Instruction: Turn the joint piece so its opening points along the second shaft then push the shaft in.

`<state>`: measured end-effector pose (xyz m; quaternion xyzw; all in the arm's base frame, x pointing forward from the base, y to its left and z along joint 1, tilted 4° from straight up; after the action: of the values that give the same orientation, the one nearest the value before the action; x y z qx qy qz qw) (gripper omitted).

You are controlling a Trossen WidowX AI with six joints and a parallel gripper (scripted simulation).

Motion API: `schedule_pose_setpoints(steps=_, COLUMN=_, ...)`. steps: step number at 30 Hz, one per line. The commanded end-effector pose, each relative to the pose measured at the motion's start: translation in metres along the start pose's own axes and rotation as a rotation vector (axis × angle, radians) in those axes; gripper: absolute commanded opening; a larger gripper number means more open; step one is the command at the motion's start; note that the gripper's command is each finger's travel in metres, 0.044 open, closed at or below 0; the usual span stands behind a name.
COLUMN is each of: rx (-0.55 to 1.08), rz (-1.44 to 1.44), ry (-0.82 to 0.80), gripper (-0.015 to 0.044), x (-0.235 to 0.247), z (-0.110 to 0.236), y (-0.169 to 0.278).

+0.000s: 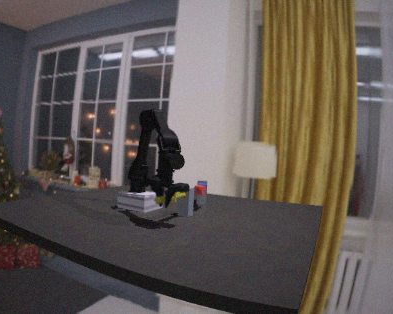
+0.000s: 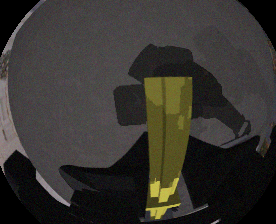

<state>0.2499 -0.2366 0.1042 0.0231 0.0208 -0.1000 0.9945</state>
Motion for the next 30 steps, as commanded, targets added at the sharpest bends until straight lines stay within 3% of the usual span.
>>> schedule_pose_setpoints(steps=1, rx=-0.001, rz=-0.001, ry=-0.007, gripper=0.0000, x=-0.001, z=-0.001, y=0.007)
schedule_pose_setpoints(steps=30, rx=0.003, rz=-0.001, ry=-0.013, gripper=0.0000, x=-0.005, z=-0.002, y=0.051)
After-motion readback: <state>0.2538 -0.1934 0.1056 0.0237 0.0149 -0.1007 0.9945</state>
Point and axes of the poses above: the point midway between the two fingers, 35 mm back from their tips, its own z axis back along the fingers, its own x axis across the jaws, y = z × x, the point moved 9 cm from there along z, back along the fingers, and after that the axes turned 5 degrees about -z, right-handed, at the moved point
